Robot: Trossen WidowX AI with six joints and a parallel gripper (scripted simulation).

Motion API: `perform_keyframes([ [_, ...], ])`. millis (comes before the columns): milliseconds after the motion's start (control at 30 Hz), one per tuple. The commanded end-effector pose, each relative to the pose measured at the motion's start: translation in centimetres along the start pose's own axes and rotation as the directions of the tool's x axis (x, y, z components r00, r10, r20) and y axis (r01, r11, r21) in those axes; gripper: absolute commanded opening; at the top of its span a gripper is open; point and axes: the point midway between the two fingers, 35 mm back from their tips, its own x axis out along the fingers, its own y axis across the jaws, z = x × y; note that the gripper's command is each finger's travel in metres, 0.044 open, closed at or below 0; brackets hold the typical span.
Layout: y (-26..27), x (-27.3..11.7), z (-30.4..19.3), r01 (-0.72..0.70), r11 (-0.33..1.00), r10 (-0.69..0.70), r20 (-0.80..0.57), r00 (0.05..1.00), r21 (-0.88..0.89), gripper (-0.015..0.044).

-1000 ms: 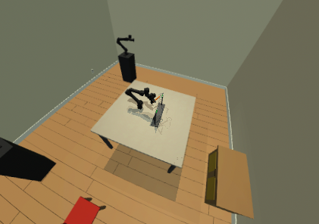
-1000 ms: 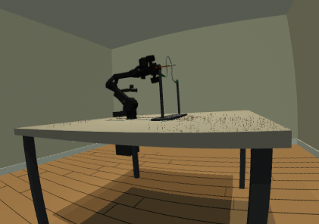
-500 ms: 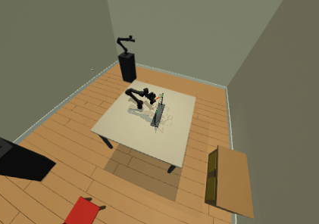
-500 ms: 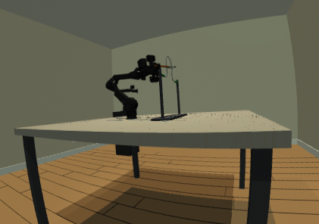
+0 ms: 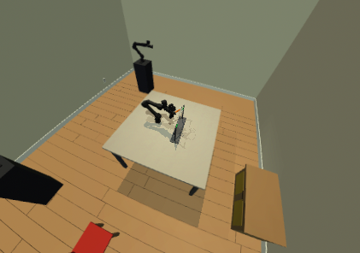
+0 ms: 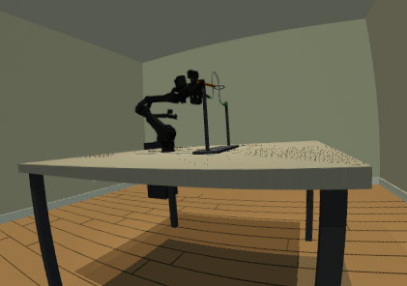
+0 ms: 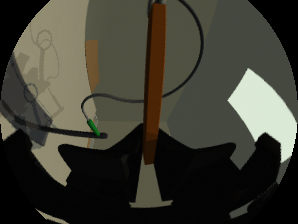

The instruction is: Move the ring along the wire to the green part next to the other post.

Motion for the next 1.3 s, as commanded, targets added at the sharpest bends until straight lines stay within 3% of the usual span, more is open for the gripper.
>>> perform_keyframes([
  [0, 0.29, 0.00, 0.04, 0.012, 0.999, -0.012, 0.007, 1.000, -0.036, -0.0150],
  [1267, 0.77, 0.08, -0.18, 0.082, 0.986, -0.079, 0.027, 0.996, -0.144, -0.0150],
])
